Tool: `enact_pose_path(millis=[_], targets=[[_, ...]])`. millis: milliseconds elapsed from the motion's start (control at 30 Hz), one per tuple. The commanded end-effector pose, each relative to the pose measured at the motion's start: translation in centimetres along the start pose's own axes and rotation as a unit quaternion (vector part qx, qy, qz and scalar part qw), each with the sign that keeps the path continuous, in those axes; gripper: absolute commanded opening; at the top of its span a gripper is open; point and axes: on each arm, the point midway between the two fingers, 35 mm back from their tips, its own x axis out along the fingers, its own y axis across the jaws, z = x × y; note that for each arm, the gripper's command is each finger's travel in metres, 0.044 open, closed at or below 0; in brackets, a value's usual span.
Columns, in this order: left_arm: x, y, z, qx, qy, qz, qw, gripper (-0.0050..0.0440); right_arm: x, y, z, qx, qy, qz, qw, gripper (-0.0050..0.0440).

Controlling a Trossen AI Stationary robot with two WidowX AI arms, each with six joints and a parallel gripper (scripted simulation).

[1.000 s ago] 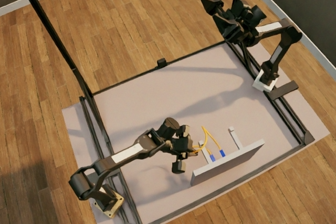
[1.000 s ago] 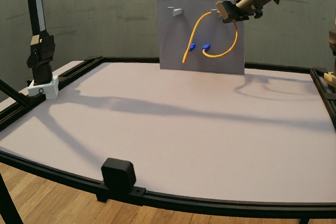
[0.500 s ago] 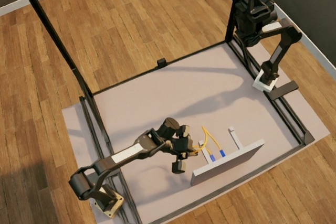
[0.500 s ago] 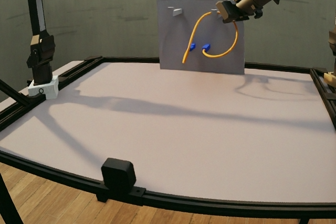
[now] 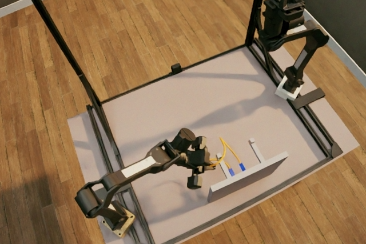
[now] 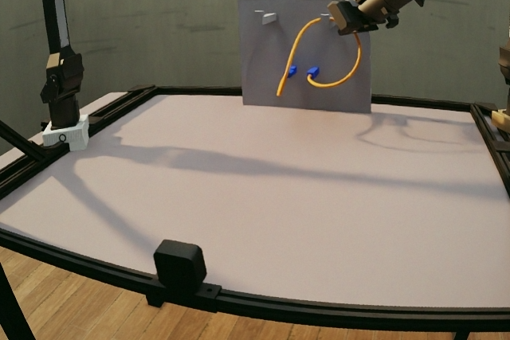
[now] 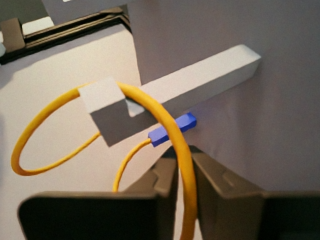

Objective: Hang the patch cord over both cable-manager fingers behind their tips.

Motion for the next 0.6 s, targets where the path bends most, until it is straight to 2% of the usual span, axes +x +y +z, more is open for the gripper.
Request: enact_pose_path(millis=[0,300,367,433,567], targets=[[-0.7,0.1,-1.1,0.000,0.014,-0.001,1.000,0.0440,-0.4,0.1,0.7,0.006,-0.008,0.005,1.000,0.0025],[-5.8,1.0,-6.9,0.012,0.108,0.003,0.994,0.0440,-0.4,0.1,0.7,0.006,-0.008,0.005,1.000,0.0025],[-5.8,1.0,-6.9,0.012,0.108,0.003,0.994,0.0440,-0.4,0.1,0.7,0.006,-0.008,0.005,1.000,0.0025],[-8.3,1.6,-9.2,0.018,0.149,0.007,0.989,0.0440,-0.4,0.1,0.7,0.006,-0.008,0.005,1.000,0.0025],[-10.9,2.2,-11.1,0.022,0.188,0.011,0.982,0.0440,-0.4,0.1,0.7,0.006,-0.008,0.005,1.000,0.0025]])
